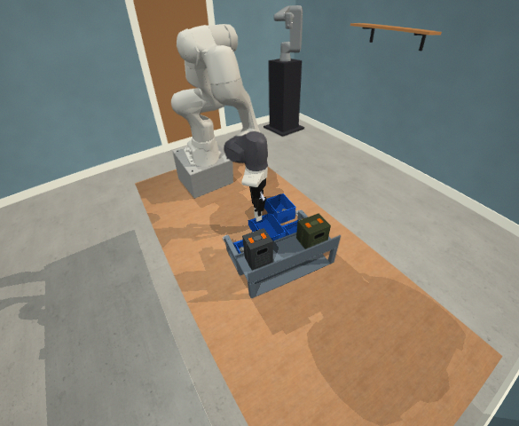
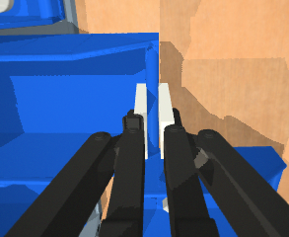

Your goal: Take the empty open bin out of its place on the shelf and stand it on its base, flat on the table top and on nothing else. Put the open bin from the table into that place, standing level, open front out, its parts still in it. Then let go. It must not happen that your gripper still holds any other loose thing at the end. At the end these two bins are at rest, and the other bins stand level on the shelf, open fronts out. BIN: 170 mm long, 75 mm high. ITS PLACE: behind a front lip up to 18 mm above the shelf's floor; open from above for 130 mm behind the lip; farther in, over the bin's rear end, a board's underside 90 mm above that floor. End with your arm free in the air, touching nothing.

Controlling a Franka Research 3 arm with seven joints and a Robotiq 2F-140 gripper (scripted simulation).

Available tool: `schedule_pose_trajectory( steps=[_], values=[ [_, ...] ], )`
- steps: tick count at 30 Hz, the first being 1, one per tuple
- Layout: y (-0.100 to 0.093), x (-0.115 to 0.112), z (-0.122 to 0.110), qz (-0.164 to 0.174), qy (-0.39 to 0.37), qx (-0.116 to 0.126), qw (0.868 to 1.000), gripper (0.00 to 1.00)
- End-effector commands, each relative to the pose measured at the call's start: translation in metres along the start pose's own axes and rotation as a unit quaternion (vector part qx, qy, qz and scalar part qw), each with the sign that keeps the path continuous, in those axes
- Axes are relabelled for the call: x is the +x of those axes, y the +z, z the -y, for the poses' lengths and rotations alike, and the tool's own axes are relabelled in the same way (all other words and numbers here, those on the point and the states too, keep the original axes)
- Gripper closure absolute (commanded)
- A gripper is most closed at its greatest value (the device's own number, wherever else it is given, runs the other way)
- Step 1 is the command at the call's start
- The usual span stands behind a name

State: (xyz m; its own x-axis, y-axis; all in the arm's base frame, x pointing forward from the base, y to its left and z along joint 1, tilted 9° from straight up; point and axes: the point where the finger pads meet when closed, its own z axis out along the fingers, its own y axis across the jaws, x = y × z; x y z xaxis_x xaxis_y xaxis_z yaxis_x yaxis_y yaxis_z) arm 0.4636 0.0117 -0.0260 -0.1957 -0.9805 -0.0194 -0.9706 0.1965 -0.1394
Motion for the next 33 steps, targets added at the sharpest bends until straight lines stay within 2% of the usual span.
schedule_pose_trajectory(
  steps=[1,21,33],
  values=[
    [-0.002,-0.003,-0.006,0.003,0.007,0.009,1.000,1.00],
    [-0.001,-0.004,-0.054,0.003,0.007,0.009,1.000,1.00],
    [-0.001,-0.004,-0.069,0.003,0.007,0.009,1.000,1.00]
  ],
)
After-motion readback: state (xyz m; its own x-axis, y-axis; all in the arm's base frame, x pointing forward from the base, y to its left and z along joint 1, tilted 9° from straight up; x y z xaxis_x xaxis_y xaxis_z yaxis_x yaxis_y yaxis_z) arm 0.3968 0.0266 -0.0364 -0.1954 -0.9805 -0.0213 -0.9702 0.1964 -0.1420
